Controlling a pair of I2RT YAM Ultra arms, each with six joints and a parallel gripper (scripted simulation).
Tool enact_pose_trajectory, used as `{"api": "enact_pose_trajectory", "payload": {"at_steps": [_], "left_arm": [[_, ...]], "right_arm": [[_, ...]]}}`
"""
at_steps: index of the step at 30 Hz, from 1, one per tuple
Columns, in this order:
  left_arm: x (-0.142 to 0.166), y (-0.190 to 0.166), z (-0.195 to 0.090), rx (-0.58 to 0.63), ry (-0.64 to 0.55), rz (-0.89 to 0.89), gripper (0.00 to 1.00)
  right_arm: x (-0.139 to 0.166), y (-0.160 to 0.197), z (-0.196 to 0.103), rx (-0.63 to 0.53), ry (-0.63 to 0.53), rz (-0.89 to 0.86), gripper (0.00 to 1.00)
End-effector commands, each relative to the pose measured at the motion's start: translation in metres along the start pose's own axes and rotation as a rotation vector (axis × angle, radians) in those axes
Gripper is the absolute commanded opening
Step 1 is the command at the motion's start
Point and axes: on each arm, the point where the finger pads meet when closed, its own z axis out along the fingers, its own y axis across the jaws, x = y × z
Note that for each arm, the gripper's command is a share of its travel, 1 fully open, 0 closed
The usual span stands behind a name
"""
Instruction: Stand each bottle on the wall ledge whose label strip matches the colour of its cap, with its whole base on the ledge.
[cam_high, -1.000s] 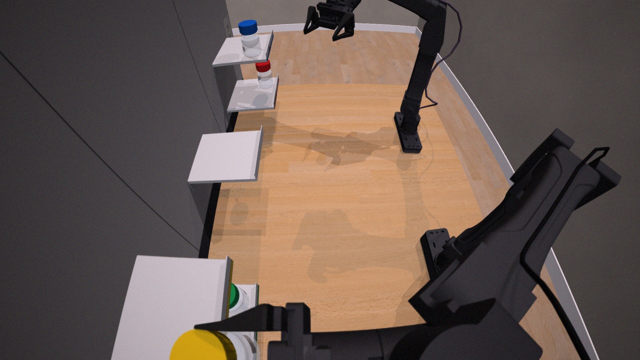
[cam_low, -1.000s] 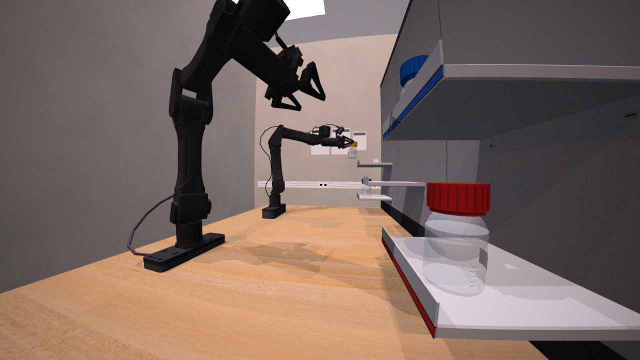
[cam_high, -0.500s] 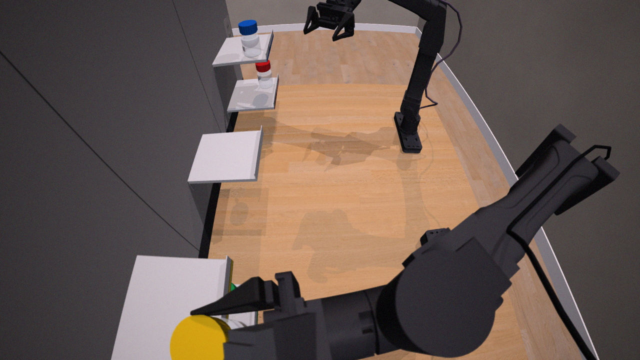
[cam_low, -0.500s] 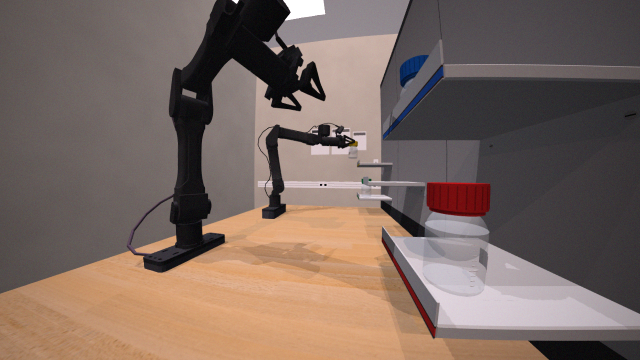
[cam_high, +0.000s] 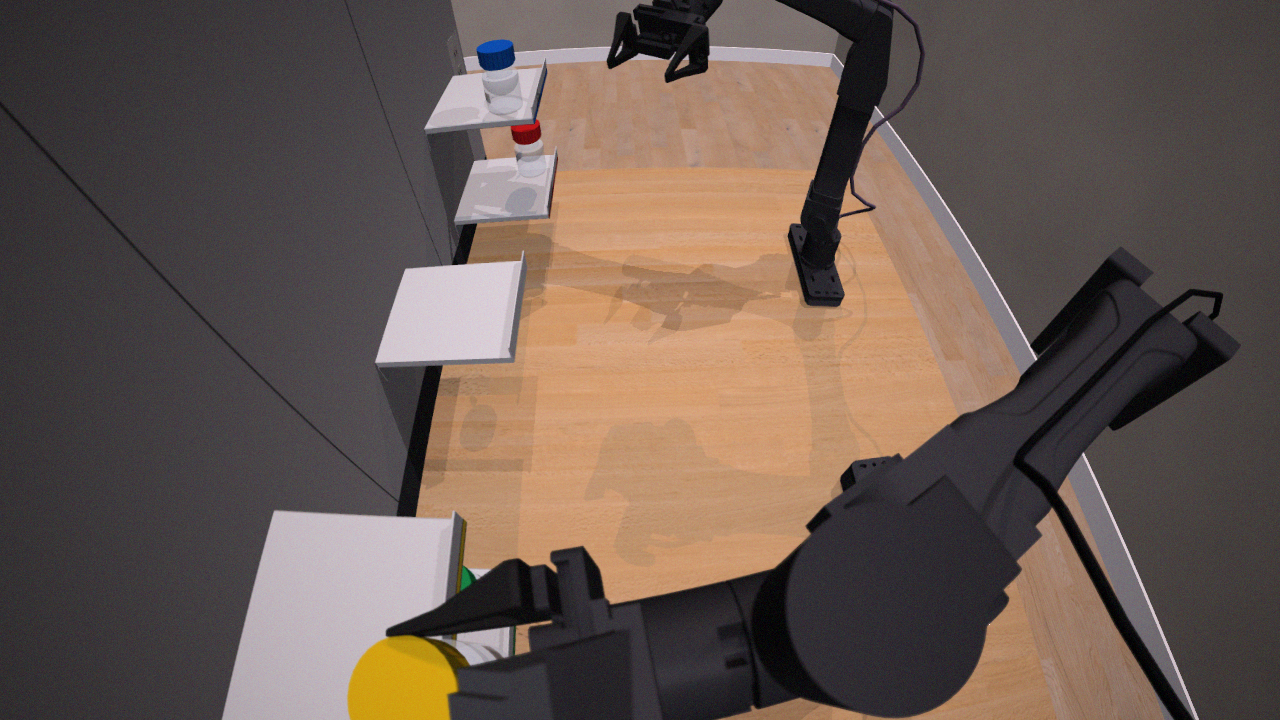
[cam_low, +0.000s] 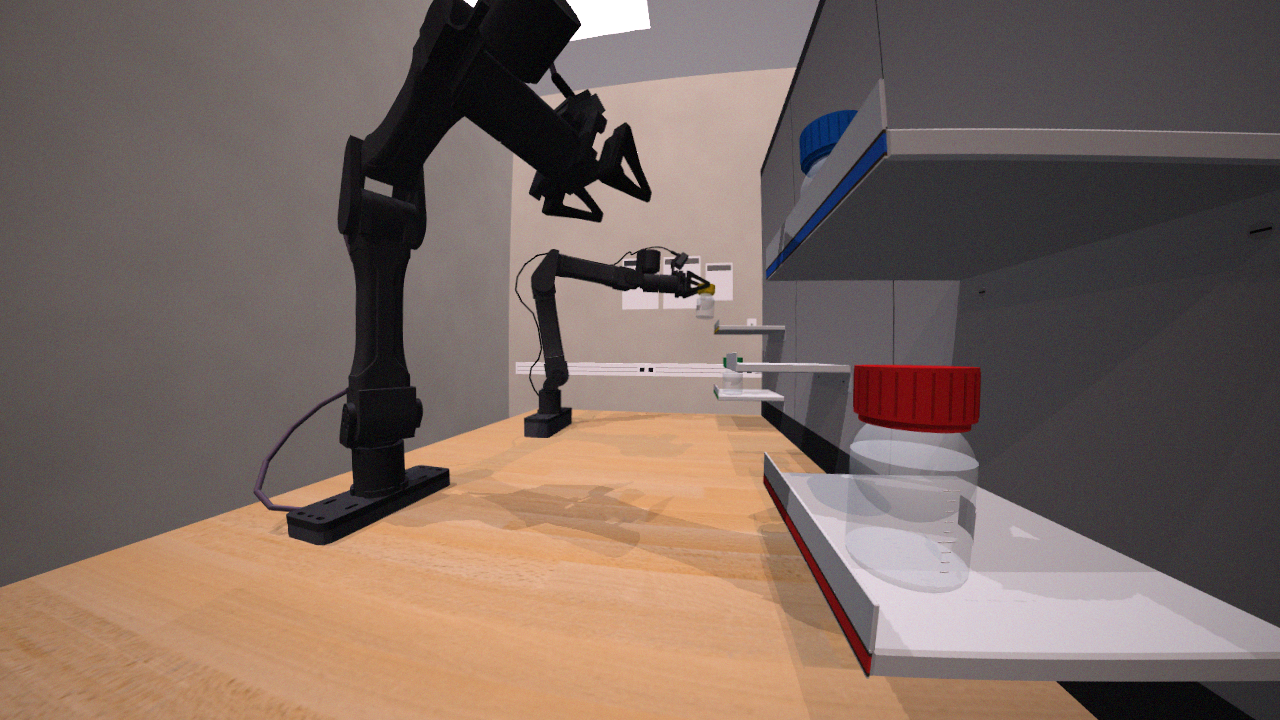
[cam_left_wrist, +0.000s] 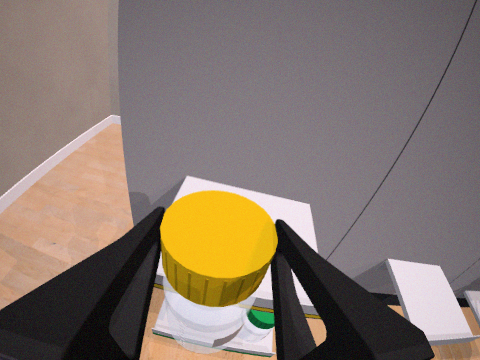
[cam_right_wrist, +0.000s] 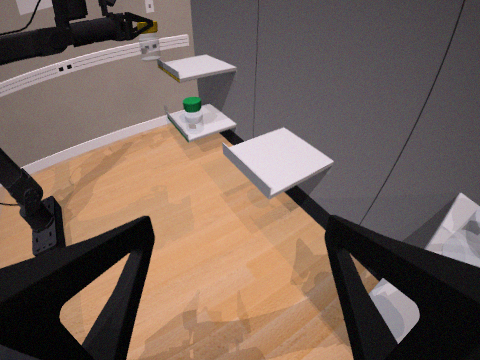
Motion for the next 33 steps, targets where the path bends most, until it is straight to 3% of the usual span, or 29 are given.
{"api": "enact_pose_trajectory", "payload": {"at_steps": [1, 15, 33], "left_arm": [[-0.043, 0.000, -0.016, -0.015, -0.081, 0.021, 0.50], [-0.046, -0.001, 0.000, -0.019, -0.107, 0.029, 0.50], [-0.051, -0.001, 0.055, -0.017, -0.135, 0.044, 0.50]], "right_arm": [[-0.007, 0.003, -0.003, -0.007, -0.017, -0.007, 0.89], [-0.007, 0.003, -0.003, -0.007, -0.017, -0.007, 0.89], [-0.007, 0.003, -0.003, -0.007, -0.017, -0.007, 0.89]]}}
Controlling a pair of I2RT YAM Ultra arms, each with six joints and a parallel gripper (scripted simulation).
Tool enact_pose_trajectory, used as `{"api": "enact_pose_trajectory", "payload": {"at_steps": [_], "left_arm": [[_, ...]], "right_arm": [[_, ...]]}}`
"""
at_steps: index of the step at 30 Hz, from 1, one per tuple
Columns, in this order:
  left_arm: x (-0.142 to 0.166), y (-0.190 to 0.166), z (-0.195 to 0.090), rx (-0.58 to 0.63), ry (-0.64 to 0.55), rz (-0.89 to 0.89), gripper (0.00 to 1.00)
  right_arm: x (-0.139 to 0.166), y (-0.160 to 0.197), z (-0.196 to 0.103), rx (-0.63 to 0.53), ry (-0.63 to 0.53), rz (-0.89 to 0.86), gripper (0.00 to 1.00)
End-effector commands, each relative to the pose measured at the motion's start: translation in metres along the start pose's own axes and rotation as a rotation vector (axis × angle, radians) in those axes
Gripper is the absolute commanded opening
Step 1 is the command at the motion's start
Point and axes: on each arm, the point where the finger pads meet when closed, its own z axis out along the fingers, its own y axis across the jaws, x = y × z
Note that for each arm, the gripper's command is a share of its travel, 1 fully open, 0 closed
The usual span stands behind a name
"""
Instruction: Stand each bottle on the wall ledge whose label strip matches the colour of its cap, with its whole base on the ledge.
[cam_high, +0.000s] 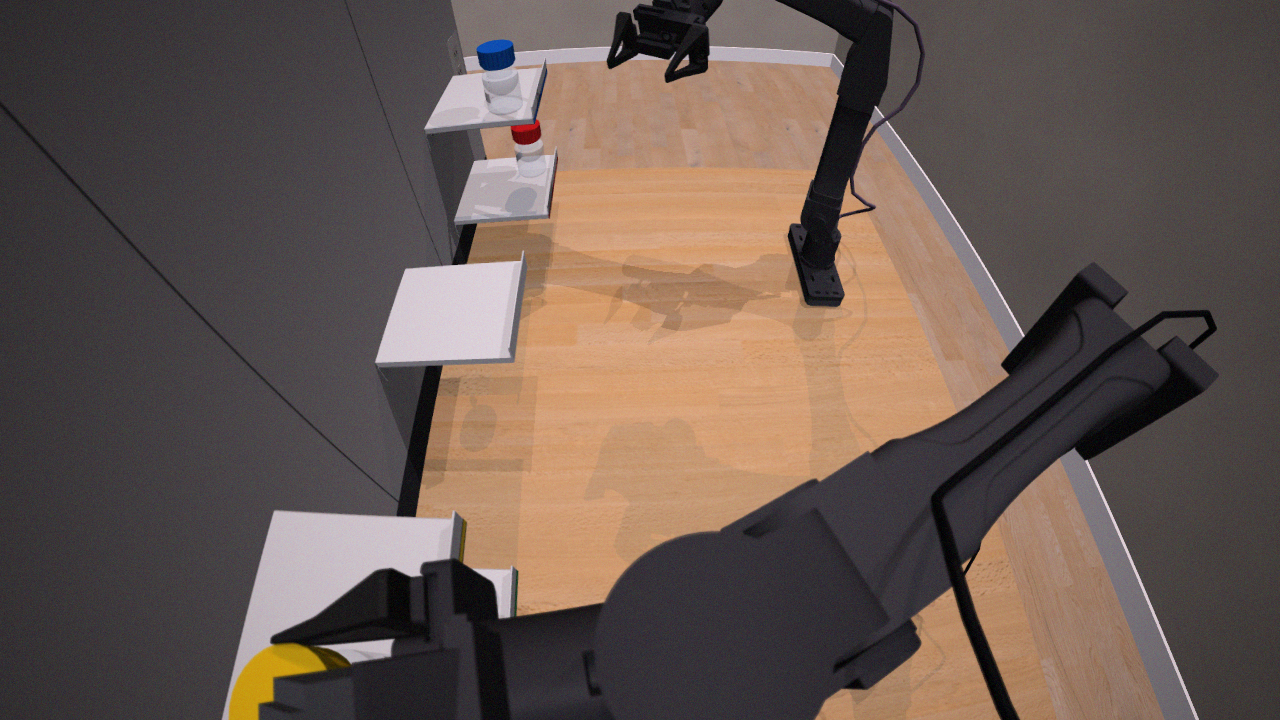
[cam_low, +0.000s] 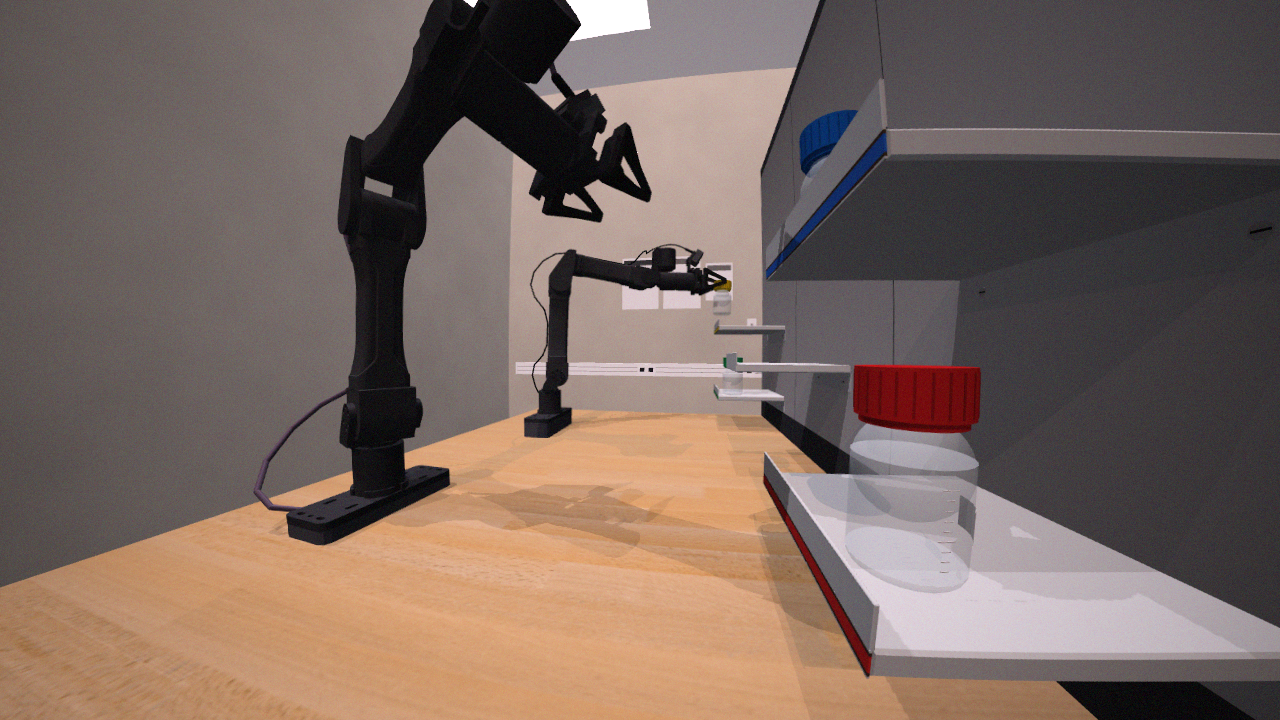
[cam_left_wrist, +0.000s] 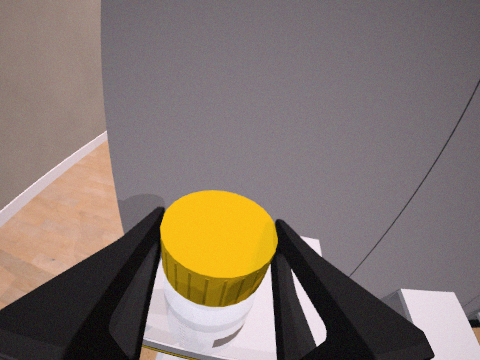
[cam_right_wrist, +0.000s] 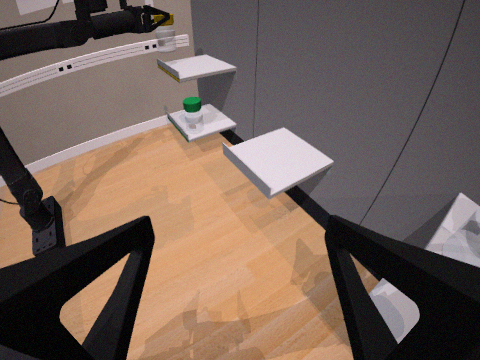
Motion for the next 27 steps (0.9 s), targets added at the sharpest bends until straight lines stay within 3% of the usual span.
{"api": "enact_pose_trajectory", "payload": {"at_steps": [1, 8, 27], "left_arm": [[-0.036, -0.001, 0.009, -0.007, -0.099, 0.031, 0.50], [-0.036, -0.002, 0.022, -0.002, -0.101, 0.033, 0.50], [-0.038, -0.002, 0.019, -0.004, -0.130, 0.040, 0.50]], "right_arm": [[-0.007, 0.003, -0.003, -0.007, -0.017, -0.007, 0.89], [-0.007, 0.003, -0.003, -0.007, -0.017, -0.007, 0.89], [-0.007, 0.003, -0.003, -0.007, -0.017, -0.007, 0.89]]}}
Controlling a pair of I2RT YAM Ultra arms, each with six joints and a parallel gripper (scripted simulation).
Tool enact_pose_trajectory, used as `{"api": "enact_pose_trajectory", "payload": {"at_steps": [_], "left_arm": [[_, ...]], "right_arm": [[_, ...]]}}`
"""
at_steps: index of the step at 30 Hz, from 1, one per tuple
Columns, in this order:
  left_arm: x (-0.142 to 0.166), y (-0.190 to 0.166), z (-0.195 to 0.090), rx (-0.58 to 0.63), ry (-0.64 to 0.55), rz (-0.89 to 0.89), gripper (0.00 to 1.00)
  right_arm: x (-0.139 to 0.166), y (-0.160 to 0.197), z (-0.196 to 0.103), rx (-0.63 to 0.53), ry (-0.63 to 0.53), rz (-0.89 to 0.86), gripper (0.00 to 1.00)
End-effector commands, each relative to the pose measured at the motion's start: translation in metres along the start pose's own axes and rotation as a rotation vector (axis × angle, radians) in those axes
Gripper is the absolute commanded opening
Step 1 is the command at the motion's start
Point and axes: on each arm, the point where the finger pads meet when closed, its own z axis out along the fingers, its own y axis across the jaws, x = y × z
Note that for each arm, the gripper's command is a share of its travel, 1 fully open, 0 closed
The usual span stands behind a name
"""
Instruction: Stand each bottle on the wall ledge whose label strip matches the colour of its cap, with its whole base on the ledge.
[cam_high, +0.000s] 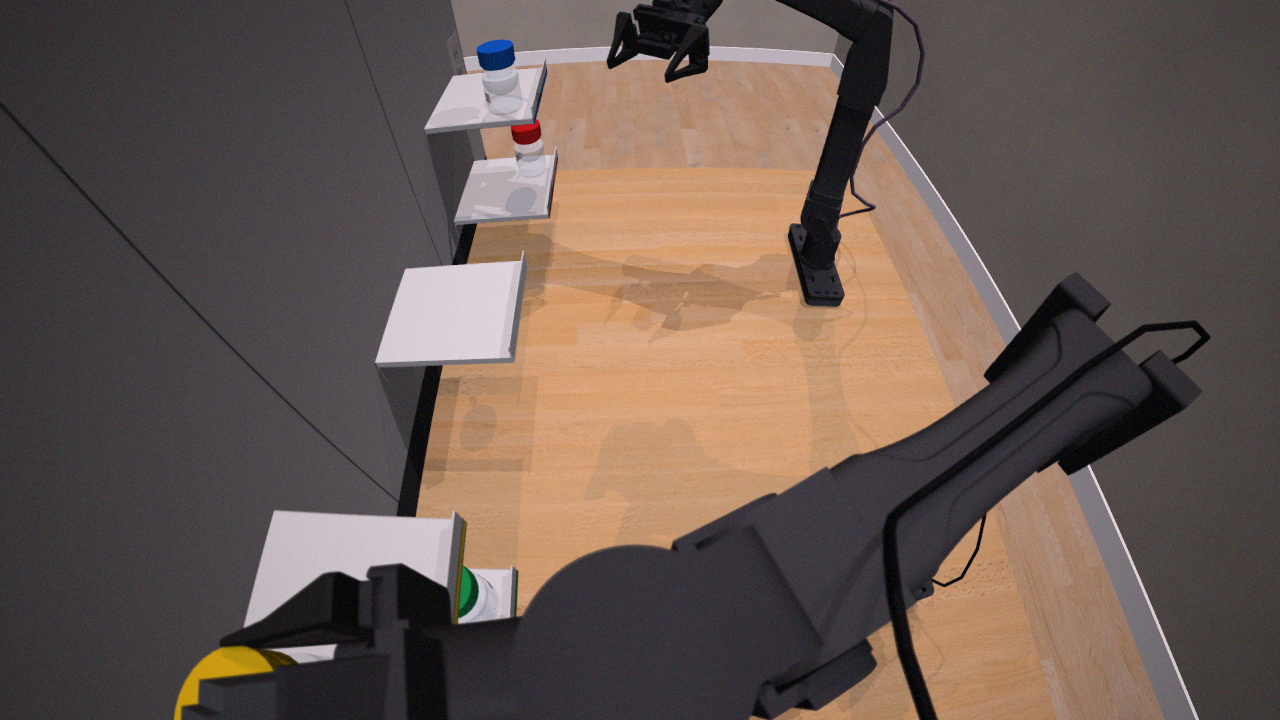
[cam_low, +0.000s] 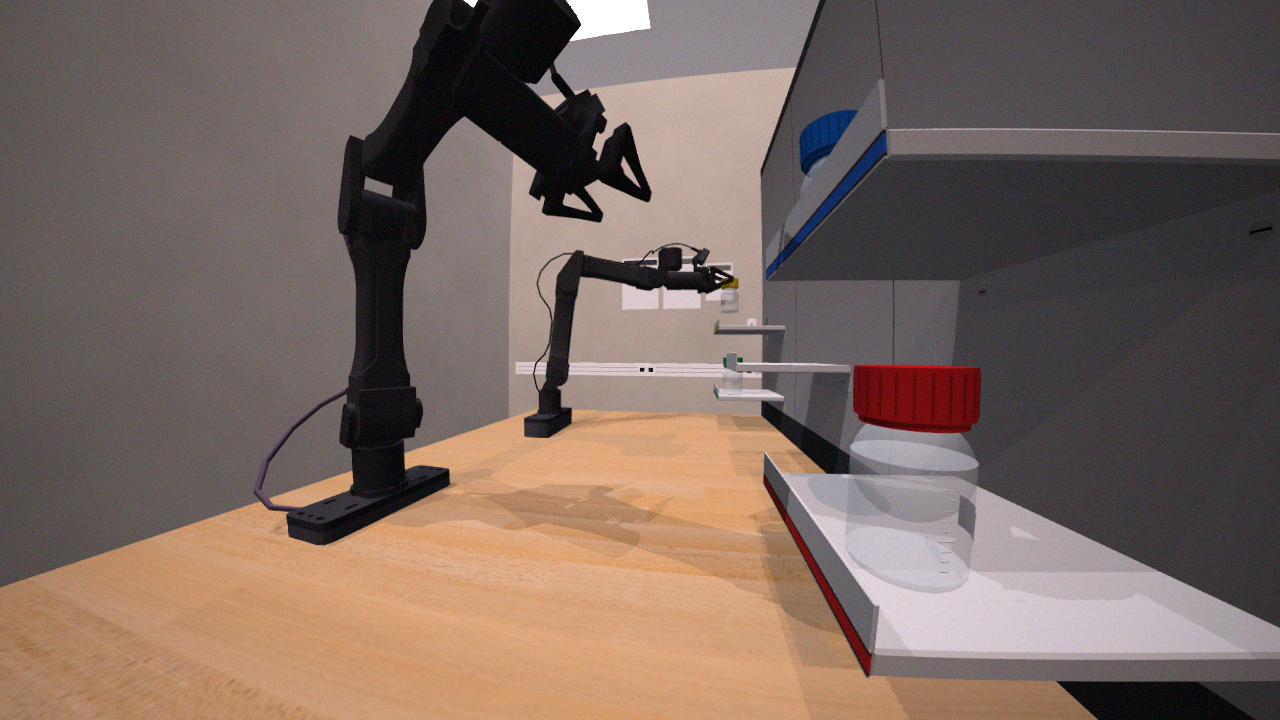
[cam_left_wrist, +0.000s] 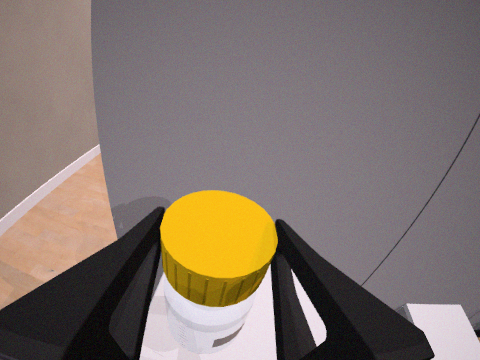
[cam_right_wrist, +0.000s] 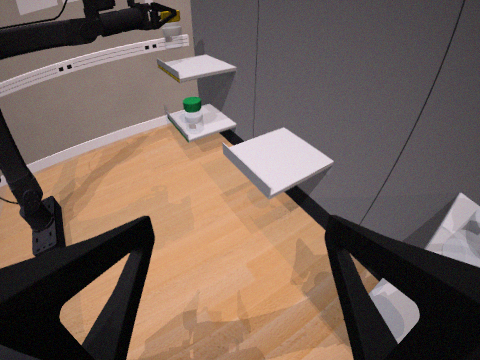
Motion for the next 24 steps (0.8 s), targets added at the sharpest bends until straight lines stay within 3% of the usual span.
{"api": "enact_pose_trajectory", "payload": {"at_steps": [1, 6, 9, 24], "left_arm": [[-0.030, -0.003, -0.002, -0.004, -0.108, 0.034, 0.50], [-0.016, -0.004, -0.001, -0.003, -0.113, 0.035, 0.50], [0.003, -0.005, 0.001, 0.007, -0.048, 0.020, 0.50], [-0.003, -0.004, 0.000, 0.004, -0.059, 0.022, 0.50]], "right_arm": [[-0.007, 0.003, -0.003, -0.007, -0.017, -0.007, 0.89], [-0.007, 0.003, -0.003, -0.007, -0.017, -0.007, 0.89], [-0.007, 0.003, -0.003, -0.007, -0.017, -0.007, 0.89], [-0.007, 0.003, -0.003, -0.007, -0.017, -0.007, 0.89]]}}
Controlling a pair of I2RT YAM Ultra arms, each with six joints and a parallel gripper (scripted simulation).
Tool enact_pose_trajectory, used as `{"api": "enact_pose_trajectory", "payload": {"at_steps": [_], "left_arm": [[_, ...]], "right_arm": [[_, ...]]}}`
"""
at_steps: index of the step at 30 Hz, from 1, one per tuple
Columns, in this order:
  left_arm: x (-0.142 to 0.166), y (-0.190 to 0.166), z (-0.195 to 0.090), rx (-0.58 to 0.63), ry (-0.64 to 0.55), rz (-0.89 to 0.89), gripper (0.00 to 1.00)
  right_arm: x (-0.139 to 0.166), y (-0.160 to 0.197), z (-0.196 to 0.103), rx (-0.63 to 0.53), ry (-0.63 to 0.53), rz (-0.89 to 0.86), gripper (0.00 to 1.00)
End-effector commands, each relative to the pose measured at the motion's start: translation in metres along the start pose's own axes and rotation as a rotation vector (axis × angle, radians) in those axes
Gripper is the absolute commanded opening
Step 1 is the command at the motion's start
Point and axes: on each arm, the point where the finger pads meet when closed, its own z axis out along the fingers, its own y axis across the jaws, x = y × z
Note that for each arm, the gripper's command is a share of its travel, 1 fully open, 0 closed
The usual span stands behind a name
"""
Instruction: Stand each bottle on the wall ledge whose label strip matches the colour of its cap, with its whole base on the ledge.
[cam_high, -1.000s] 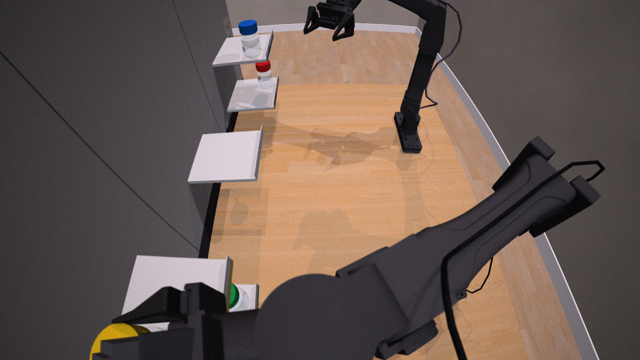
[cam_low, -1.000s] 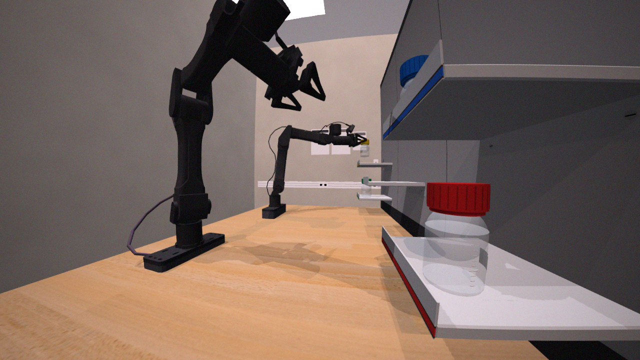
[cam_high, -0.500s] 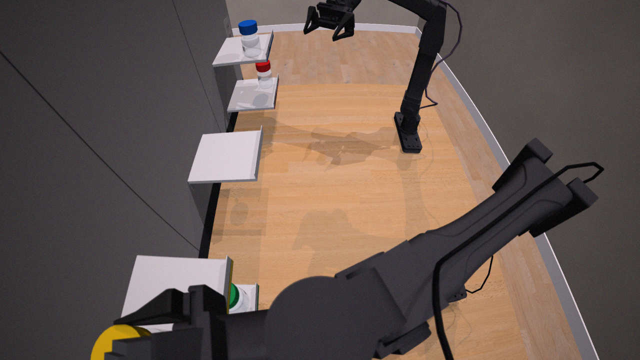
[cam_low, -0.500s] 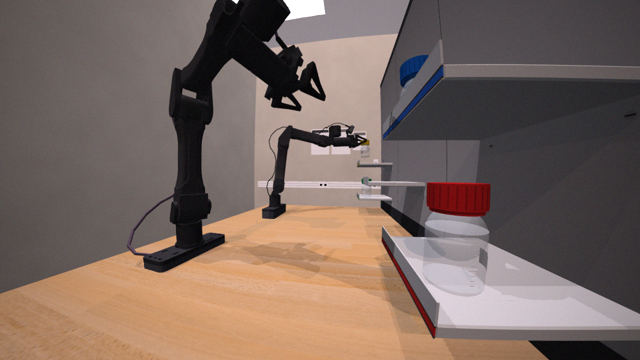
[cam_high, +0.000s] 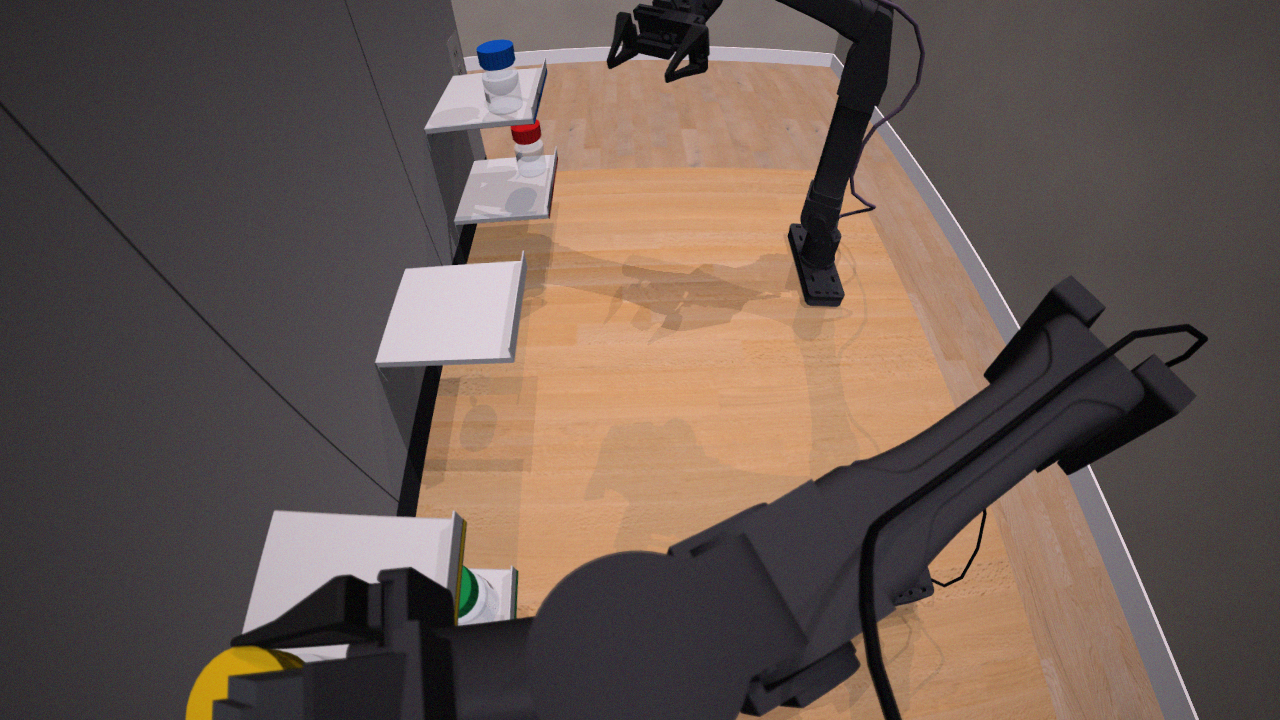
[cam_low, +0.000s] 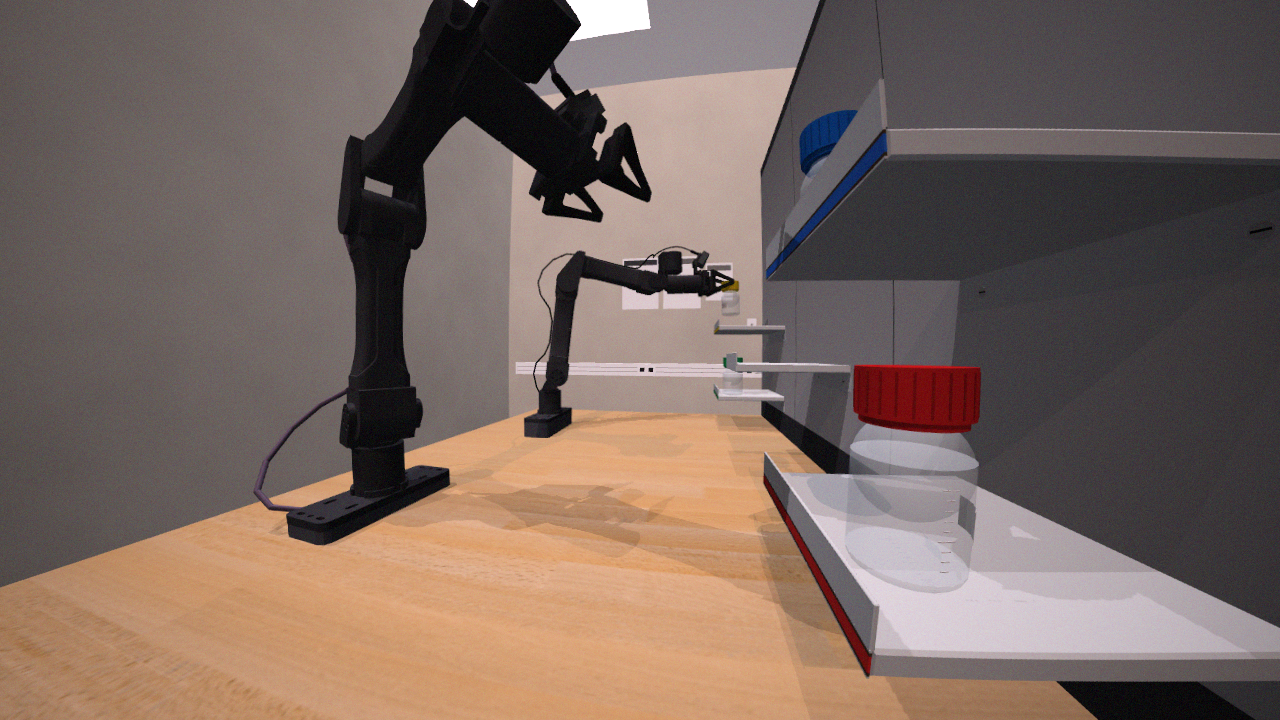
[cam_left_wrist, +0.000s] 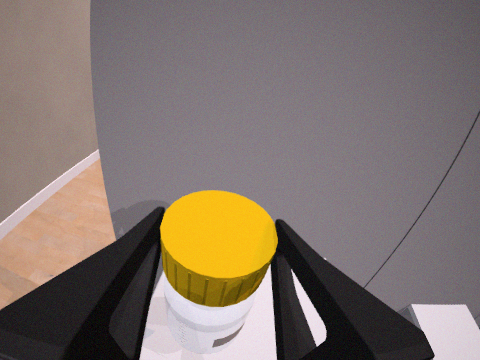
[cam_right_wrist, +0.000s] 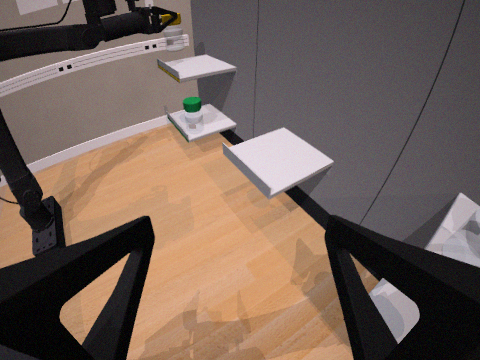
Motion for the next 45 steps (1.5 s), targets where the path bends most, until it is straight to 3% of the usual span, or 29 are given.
{"api": "enact_pose_trajectory", "payload": {"at_steps": [1, 6, 14, 18, 24, 37, 39, 45], "left_arm": [[-0.011, -0.003, -0.001, 0.004, -0.037, 0.017, 0.50], [-0.015, -0.003, -0.001, 0.004, -0.053, 0.021, 0.50], [0.013, -0.003, 0.003, -0.003, -0.024, 0.013, 0.50], [0.012, -0.003, 0.003, -0.003, -0.043, 0.017, 0.50], [0.045, -0.003, 0.004, -0.001, 0.005, 0.006, 0.50], [0.036, -0.002, 0.002, 0.000, -0.011, 0.005, 0.50], [0.036, -0.002, 0.002, 0.000, -0.011, 0.005, 0.70], [0.032, 0.000, -0.011, -0.010, -0.030, -0.001, 0.70]], "right_arm": [[-0.007, 0.003, -0.003, -0.007, -0.017, -0.007, 0.89], [-0.007, 0.003, -0.003, -0.007, -0.017, -0.007, 0.89], [-0.007, 0.003, -0.003, -0.007, -0.017, -0.007, 0.89], [-0.007, 0.003, -0.003, -0.007, -0.017, -0.007, 0.89], [-0.007, 0.003, -0.003, -0.007, -0.017, -0.007, 0.89], [-0.007, 0.003, -0.003, -0.007, -0.017, -0.007, 0.89], [-0.007, 0.003, -0.003, -0.007, -0.017, -0.007, 0.89], [-0.007, 0.003, -0.003, -0.007, -0.017, -0.007, 0.89]]}}
